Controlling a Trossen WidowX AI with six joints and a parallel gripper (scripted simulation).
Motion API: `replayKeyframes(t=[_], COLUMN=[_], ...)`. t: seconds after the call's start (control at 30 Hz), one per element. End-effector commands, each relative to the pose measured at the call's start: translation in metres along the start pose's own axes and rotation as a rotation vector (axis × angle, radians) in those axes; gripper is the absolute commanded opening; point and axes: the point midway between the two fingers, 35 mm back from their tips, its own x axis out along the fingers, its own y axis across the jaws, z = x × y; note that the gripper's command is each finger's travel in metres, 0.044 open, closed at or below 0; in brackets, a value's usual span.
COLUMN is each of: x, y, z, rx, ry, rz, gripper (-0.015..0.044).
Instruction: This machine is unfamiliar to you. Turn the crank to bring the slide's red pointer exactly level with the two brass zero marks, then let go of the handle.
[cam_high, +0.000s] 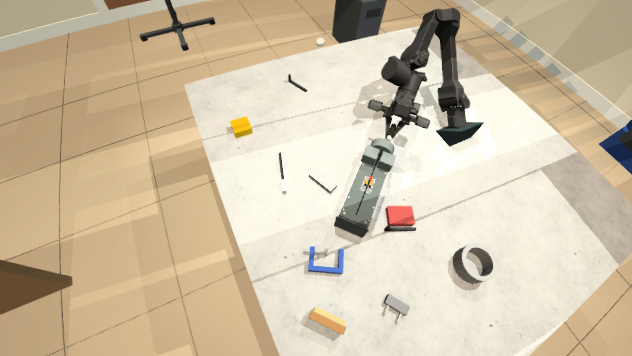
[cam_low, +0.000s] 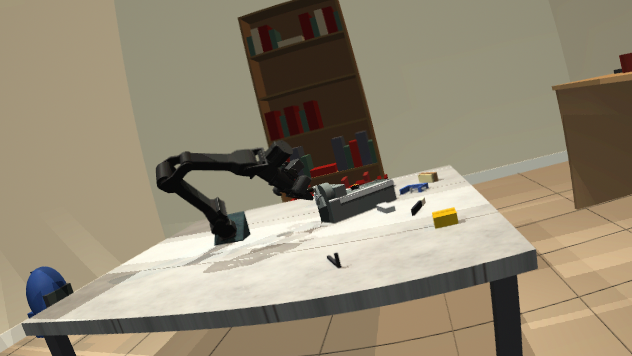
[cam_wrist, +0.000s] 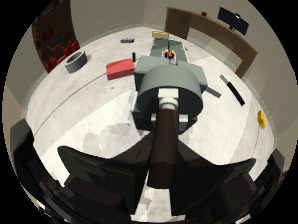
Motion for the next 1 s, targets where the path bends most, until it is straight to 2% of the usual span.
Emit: replayKeyframes(t=[0.0, 0.73, 0.97], x=[-0.0006, 0.0000, 0.0000], y=[-0.0031, -0.0002, -0.0002], z=[0.0005, -0.0001, -0.0001], rx=[0.000, 0.000, 0.000], ry=[-0.002, 0.000, 0.000], rz=[-0.009, -0.001, -0.001], gripper=[0.0000, 0.0000, 0.0184])
